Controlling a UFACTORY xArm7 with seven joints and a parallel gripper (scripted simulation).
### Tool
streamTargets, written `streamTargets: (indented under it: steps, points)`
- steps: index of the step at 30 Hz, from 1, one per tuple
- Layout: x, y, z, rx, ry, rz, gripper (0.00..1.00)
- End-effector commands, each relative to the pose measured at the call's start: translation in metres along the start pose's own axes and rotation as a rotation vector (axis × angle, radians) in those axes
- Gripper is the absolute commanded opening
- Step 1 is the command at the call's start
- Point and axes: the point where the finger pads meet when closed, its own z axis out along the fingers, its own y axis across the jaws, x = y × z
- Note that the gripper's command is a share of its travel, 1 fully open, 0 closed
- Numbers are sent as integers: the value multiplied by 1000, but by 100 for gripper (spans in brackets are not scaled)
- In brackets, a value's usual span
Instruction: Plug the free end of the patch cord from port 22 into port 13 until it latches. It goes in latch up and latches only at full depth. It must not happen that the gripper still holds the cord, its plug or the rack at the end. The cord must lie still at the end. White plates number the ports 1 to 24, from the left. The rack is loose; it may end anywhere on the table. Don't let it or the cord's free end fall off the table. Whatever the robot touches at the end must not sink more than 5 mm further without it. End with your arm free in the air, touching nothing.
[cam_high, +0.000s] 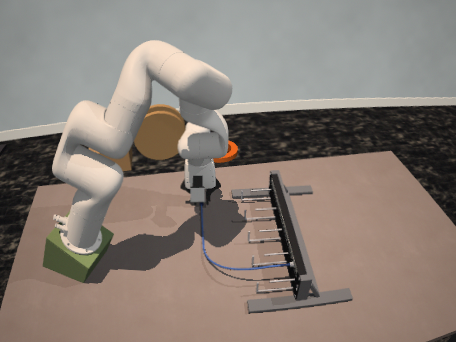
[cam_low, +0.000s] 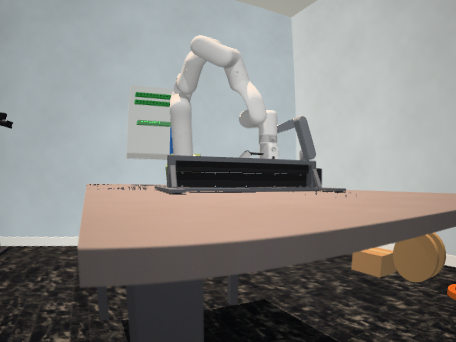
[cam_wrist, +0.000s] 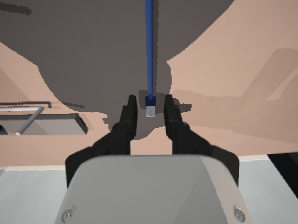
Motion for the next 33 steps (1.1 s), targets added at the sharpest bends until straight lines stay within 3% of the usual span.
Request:
streamTargets:
  steps: [1,33]
  points:
    - [-1,0,-1,1,-3,0,38]
    - [-1,-1,7,1,-3,0,38]
